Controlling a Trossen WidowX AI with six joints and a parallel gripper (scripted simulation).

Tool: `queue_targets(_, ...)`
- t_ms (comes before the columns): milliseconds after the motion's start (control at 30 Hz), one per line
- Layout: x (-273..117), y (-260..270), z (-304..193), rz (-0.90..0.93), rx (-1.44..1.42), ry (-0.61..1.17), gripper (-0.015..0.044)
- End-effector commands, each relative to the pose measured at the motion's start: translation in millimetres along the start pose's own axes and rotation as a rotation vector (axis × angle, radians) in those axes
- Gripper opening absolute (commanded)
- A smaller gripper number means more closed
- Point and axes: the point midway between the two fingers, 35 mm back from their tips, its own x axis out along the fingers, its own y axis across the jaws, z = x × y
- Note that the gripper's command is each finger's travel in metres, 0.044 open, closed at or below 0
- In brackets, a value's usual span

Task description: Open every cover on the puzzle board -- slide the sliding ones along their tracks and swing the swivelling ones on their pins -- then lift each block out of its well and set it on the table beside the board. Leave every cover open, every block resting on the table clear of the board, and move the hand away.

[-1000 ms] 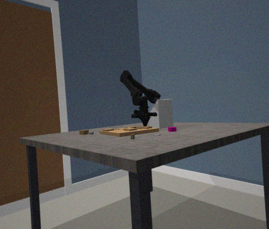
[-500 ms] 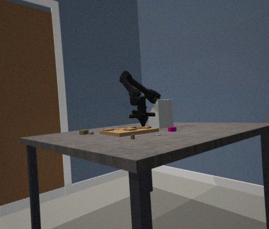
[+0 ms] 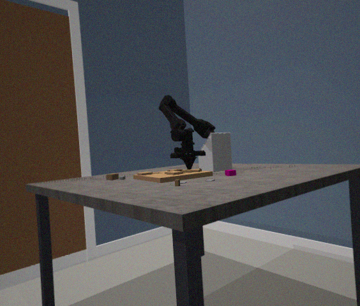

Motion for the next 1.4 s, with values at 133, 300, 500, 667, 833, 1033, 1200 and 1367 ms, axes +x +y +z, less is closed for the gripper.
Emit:
queue_targets(133, 0, 11, -1, 0.001, -0.002, -0.004, 0.0)
queue_targets(300, 0, 14, -2, 0.001, -0.002, -0.004, 0.0)
queue_targets(500, 0, 21, -6, 0.001, -0.002, -0.004, 0.0)
queue_targets(667, 0, 27, -8, 0.001, -0.001, -0.004, 0.0)
queue_targets(833, 0, 32, -11, 0.002, -0.001, -0.004, 0.0)
queue_targets(1033, 0, 36, -14, 0.002, -0.001, -0.004, 0.0)
queue_targets(1200, 0, 41, -19, 0.002, -0.001, -0.004, 0.0)
queue_targets(1367, 0, 46, -23, 0.002, 0.0, -0.003, 0.0)
